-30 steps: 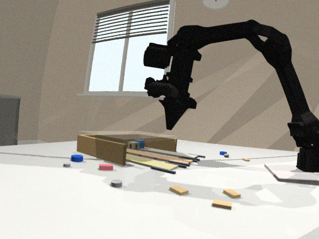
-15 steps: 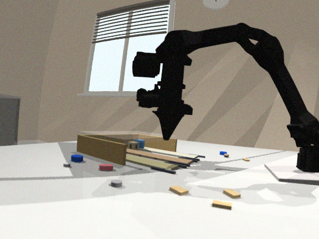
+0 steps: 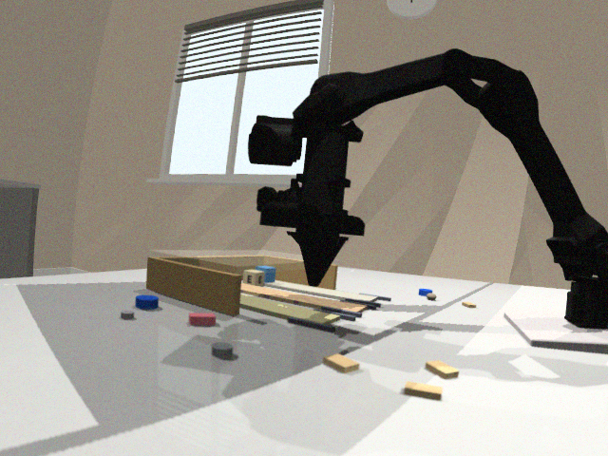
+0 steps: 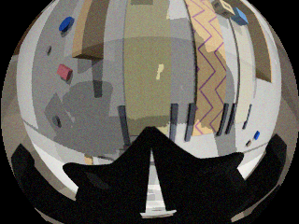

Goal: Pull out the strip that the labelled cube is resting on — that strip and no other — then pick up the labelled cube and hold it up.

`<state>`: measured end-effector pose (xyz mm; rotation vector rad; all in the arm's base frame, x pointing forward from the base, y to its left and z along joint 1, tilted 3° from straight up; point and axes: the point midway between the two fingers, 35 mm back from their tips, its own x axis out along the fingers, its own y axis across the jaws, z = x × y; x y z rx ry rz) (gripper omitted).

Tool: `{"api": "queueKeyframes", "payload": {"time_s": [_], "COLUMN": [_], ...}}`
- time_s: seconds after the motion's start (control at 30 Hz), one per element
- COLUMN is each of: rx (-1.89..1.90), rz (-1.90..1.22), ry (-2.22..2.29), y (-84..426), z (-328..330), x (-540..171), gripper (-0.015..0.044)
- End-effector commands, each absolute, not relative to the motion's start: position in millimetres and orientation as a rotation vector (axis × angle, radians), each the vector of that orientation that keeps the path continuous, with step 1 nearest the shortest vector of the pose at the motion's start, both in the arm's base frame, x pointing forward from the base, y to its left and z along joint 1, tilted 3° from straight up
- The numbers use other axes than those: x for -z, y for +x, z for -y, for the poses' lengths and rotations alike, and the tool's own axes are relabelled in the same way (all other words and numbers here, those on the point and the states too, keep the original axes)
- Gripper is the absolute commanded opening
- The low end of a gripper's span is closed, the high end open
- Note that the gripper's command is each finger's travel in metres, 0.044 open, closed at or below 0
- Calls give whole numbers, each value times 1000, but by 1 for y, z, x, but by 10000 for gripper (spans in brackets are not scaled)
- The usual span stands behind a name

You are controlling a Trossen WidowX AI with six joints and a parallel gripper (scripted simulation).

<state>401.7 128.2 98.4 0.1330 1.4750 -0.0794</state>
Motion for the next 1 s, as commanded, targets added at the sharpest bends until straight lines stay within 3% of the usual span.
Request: {"api": "queueKeyframes", "payload": {"time_s": [0.0, 0.97], "rx": [90, 89], "rz": [-1484, -1484], "ry": [129, 129], "y": [401, 401], "z": [-128, -131], "x": [-88, -59], "gripper": [0, 0]}}
